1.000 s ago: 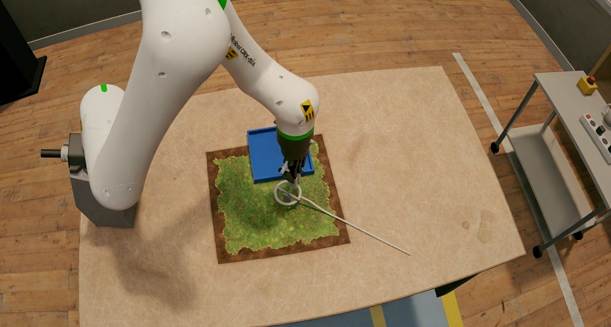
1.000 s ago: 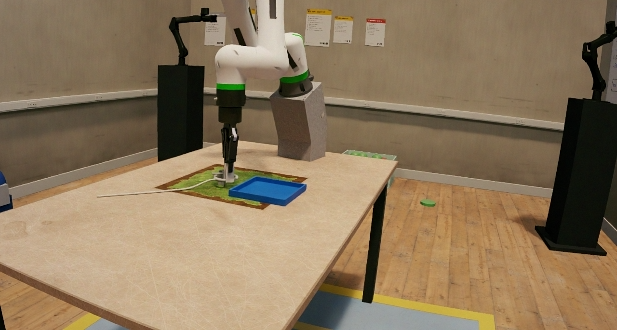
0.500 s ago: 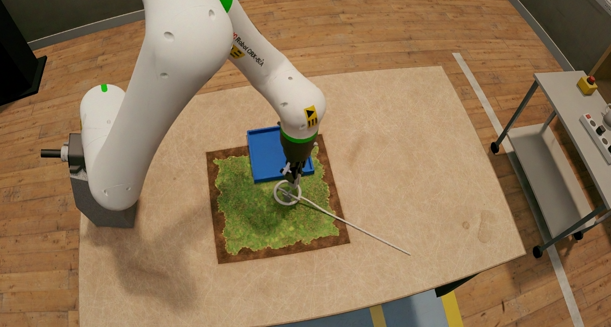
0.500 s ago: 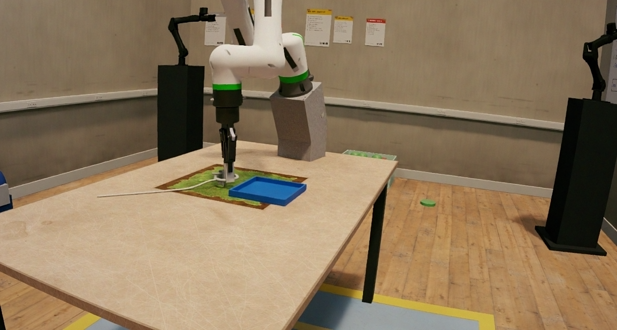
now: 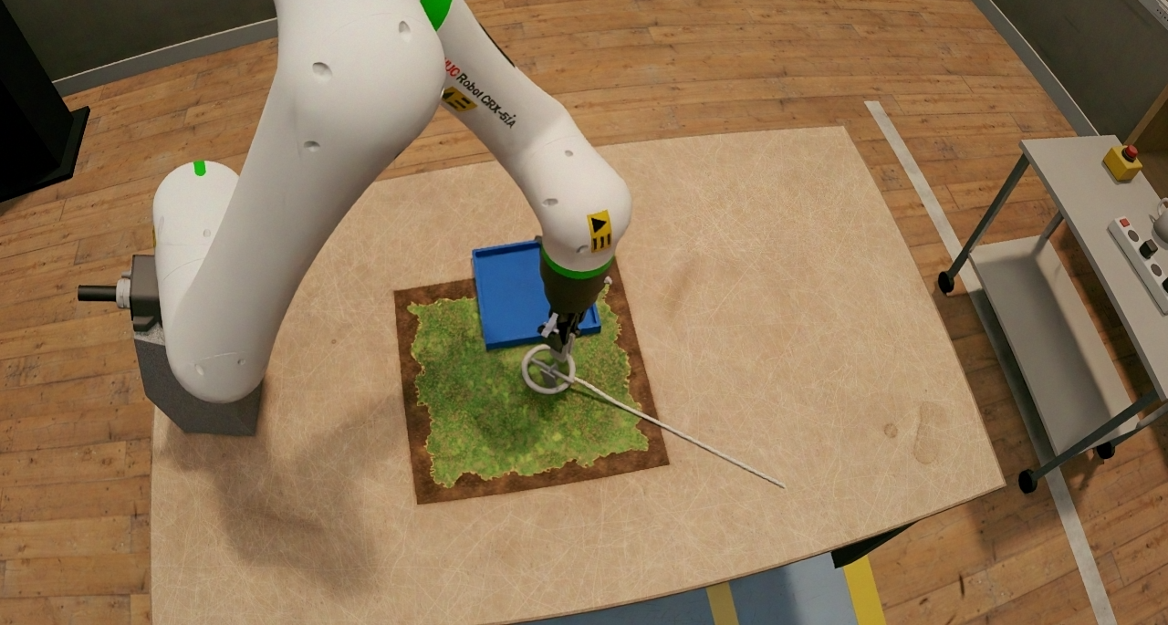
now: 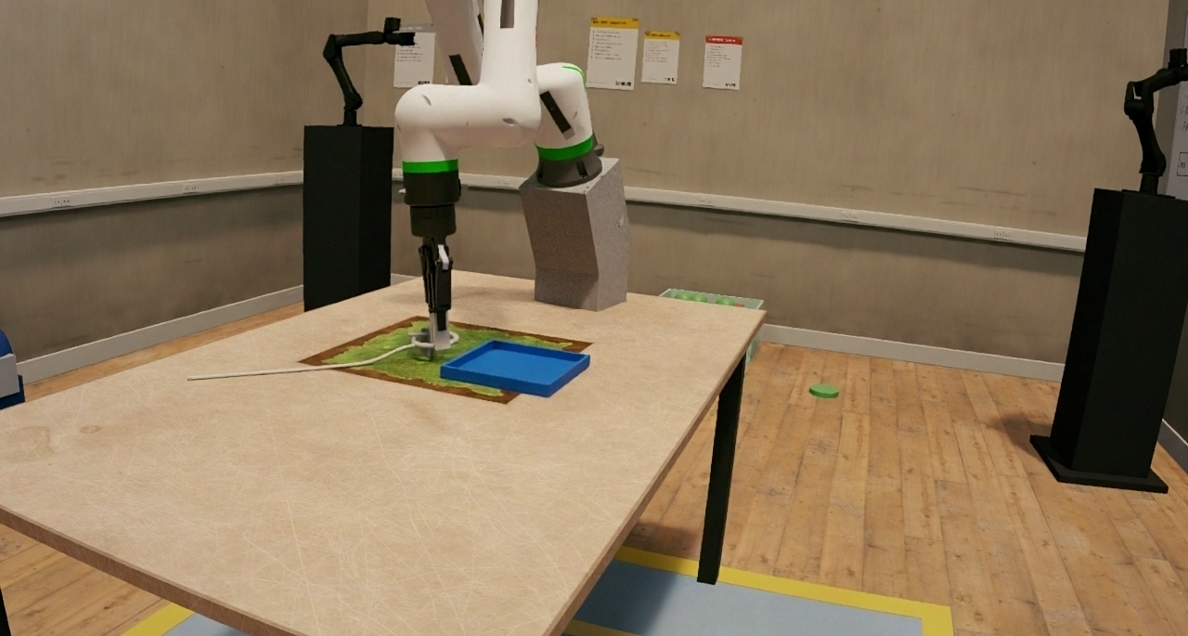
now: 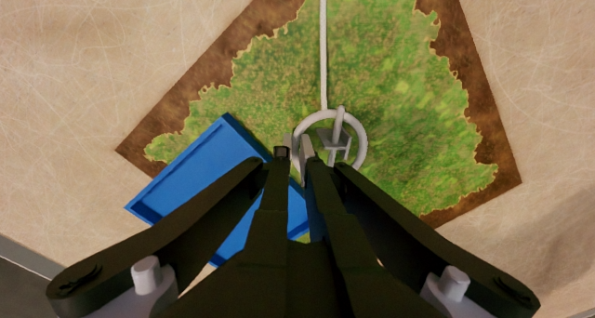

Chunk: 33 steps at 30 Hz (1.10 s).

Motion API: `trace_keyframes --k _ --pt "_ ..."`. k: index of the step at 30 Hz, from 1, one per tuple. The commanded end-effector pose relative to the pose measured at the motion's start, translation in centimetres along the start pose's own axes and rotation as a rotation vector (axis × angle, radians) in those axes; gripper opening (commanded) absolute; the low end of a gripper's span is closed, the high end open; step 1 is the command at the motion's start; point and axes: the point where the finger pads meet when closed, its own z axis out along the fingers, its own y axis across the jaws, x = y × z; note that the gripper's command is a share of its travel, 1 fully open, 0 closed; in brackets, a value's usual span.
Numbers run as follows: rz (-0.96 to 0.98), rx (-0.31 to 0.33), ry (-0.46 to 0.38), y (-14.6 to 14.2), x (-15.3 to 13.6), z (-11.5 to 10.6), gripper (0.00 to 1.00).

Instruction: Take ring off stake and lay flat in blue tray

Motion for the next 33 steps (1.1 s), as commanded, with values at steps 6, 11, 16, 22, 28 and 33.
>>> trace_keyframes --k 6,11,16,22,28,33 --pt "-0.001 0.003 -0.022 -0.07 0.07 -0.36 0.10" --pt "-0.001 0.002 -0.032 -0.03 0.13 -0.36 0.10" --pt "-0.001 0.001 -0.094 -0.02 0.31 -0.37 0.10" --pt "-0.001 0.002 -0.171 -0.05 0.50 -0.64 0.10" --pt "-0.001 0.003 -0.178 -0.07 0.51 -0.64 0.10" --pt "-0.001 0.003 -0.179 -0.06 0.51 -0.71 0.10"
